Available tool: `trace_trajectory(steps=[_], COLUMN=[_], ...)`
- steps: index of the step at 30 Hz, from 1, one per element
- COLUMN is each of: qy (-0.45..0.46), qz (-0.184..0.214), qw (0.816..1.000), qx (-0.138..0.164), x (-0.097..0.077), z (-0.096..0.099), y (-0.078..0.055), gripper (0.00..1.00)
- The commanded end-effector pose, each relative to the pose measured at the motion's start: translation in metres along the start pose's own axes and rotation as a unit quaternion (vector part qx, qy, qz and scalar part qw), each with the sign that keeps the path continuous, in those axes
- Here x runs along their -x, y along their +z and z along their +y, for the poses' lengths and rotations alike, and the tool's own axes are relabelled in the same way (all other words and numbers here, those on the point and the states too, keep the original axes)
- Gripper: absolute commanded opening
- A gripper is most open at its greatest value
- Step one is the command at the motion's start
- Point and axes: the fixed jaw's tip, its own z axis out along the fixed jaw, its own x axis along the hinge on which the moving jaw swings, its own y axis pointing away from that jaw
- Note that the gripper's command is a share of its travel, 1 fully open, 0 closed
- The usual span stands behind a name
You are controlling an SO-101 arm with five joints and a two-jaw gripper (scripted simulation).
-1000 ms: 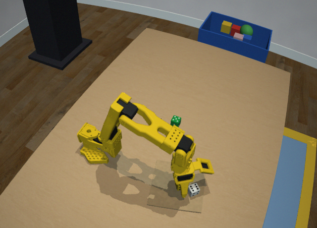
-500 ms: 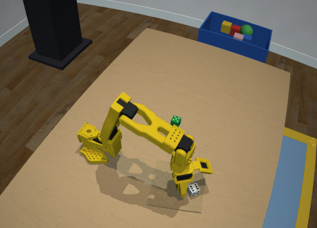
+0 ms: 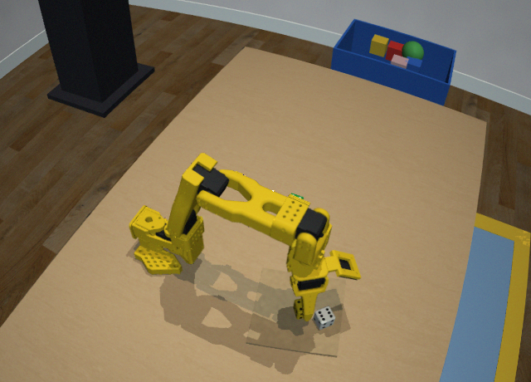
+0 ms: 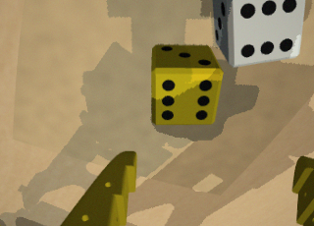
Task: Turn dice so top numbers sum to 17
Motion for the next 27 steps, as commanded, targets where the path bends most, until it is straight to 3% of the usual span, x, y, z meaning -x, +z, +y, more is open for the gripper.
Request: trace_trajectory(steps=[1,27], qy=[-0.001,-0.001], qz=[-0.031,-0.031], qw=[0.999,0.999], qx=[-0.023,-0.023], x=[0.0068,0.0061], z=[-0.0018,-0.0012], y=[-0.0243,-0.0278], gripper=[0.33,0.33])
